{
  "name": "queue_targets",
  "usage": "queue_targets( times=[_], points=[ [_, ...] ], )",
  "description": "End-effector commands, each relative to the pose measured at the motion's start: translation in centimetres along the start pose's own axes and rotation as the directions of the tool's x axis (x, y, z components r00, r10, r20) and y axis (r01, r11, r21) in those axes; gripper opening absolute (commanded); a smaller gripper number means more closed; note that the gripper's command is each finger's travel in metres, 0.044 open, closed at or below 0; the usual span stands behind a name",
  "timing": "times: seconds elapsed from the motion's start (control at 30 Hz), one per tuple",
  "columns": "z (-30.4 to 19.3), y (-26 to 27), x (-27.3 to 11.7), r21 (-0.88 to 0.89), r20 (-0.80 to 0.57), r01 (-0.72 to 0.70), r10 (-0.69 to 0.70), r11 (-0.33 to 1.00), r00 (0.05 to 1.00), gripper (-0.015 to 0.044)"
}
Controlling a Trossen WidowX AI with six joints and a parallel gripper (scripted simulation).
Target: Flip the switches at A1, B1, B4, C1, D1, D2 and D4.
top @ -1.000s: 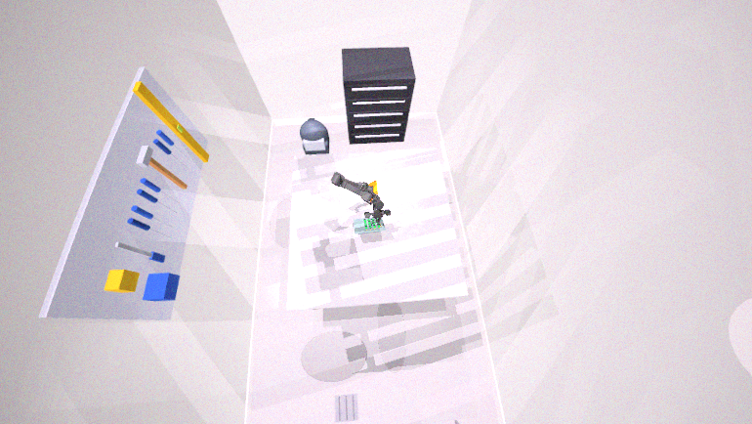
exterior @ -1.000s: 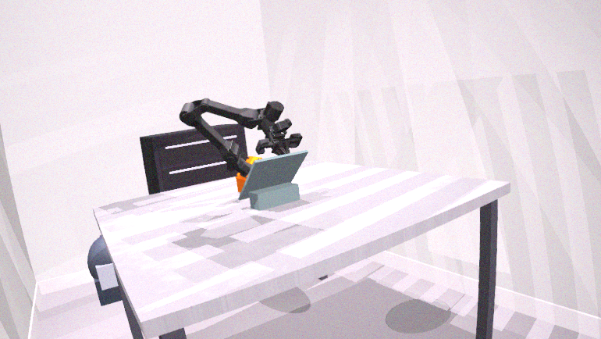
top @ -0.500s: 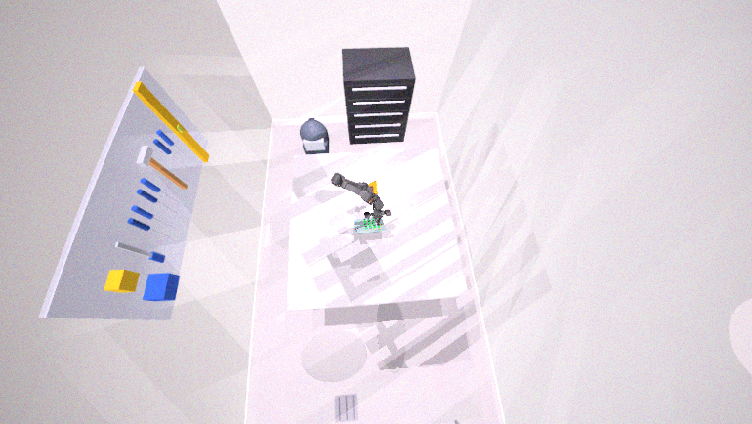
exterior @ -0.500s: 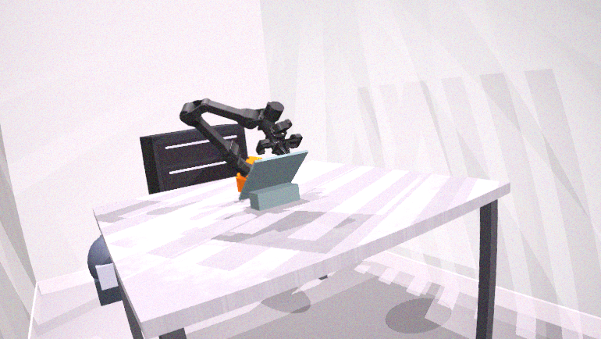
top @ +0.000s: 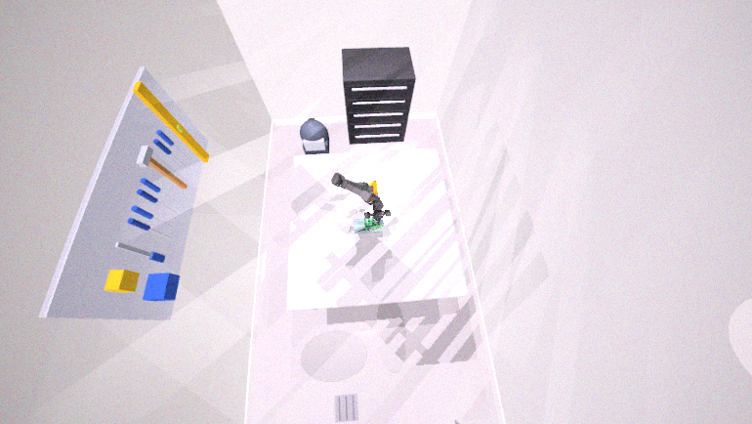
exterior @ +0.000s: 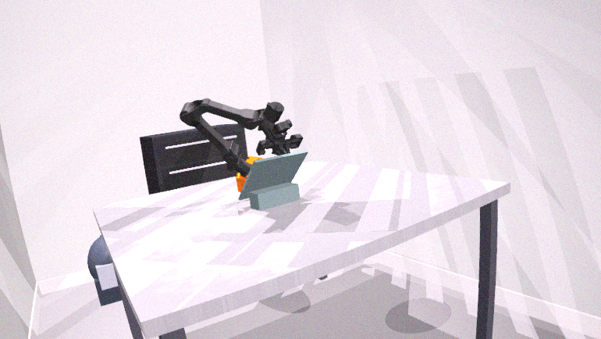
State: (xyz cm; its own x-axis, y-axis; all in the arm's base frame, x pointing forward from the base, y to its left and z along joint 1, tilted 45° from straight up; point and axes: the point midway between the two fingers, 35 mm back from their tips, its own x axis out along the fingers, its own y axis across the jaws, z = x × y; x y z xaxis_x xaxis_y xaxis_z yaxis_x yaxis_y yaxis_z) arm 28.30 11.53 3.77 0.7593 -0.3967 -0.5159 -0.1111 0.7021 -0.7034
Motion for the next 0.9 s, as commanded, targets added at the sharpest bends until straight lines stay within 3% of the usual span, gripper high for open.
queue_targets(
  times=[0.0,0.3,0.73,0.87],
  points=[
    [0.0,0.0,-0.1,0.0,-0.001,-0.001,0.001,1.0,1.0,0.0],
    [0.2,0.1,-6.4,-0.006,-0.03,-0.005,0.005,1.0,1.0,0.0],
    [-2.0,0.1,-6.5,-0.007,-0.031,-0.005,0.005,1.0,1.0,0.0],
    [-2.0,0.2,-3.8,-0.006,-0.052,-0.005,0.005,1.0,0.999,0.0]
  ],
)
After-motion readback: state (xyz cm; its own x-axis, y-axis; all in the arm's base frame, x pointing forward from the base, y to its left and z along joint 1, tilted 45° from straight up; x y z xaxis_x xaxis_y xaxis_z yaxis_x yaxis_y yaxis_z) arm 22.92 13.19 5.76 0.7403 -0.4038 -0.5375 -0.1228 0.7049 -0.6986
